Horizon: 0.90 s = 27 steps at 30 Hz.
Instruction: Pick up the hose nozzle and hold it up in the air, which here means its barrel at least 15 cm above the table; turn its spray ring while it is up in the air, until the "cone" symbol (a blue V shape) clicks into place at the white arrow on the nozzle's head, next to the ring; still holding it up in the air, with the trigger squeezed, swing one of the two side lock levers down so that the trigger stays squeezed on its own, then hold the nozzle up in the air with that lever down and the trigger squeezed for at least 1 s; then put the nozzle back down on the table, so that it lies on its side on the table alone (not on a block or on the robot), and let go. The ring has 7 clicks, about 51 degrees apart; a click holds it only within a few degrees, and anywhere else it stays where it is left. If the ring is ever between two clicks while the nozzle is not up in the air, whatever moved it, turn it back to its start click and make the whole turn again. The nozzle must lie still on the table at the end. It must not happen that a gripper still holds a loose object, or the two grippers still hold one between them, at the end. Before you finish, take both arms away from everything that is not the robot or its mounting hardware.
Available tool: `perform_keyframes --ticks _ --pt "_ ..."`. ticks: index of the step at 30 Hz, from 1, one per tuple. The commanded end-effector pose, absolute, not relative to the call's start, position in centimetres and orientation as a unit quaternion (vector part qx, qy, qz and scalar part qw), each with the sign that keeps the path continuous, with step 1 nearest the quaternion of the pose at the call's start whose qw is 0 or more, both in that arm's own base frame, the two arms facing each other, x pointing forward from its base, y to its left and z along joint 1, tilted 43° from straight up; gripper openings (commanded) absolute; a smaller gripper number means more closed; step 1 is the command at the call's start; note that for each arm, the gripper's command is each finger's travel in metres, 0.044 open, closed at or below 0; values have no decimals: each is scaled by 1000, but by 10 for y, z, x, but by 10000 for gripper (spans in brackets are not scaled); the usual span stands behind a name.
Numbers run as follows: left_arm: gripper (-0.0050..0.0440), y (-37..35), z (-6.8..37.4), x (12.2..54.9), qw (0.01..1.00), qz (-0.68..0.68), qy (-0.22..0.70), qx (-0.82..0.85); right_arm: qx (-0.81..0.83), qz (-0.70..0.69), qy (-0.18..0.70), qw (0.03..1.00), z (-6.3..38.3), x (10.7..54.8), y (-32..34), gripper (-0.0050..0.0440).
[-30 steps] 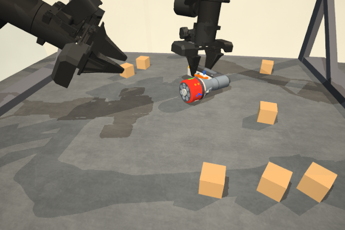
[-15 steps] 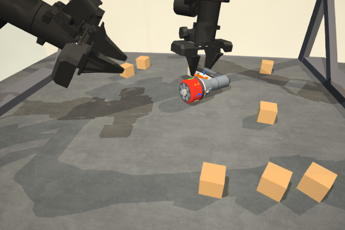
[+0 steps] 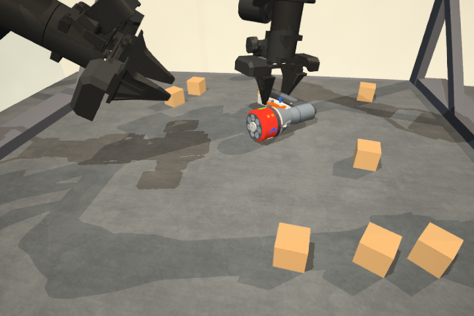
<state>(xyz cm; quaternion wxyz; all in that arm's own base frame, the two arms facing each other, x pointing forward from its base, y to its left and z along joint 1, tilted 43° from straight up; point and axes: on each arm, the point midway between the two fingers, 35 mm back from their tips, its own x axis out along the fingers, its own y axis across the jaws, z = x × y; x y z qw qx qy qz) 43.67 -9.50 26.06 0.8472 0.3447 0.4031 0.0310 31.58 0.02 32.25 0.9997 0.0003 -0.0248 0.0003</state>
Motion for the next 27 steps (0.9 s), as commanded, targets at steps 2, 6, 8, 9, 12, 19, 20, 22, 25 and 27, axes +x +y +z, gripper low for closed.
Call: perform_keyframes --ticks 2,6,8,9,12,19,20,22,25,27 --pt "238 -94 271 434 854 34 393 339 -1 1 -39 999 332 312 0 179" --pt "238 -96 275 431 854 34 393 339 -1 1 -39 999 332 312 0 179" --pt "238 -97 278 429 854 34 392 339 -1 1 -39 999 332 312 0 179" --pt "238 -98 279 428 855 34 391 339 -1 1 -39 999 332 312 0 179" --pt "238 -98 280 428 855 34 391 339 -1 1 -39 999 332 312 0 179" --pt "238 -104 294 414 856 34 389 338 -1 1 -39 999 332 312 0 179" --pt "238 -106 298 411 857 34 387 337 -1 1 -39 999 332 312 0 179" --pt "238 -109 306 406 859 34 385 336 -1 1 -39 999 332 312 0 179" --pt "238 -111 315 397 859 35 385 335 -1 1 -39 999 332 312 0 179" --pt "238 -114 319 392 859 35 386 335 -1 1 -39 999 332 312 0 179"
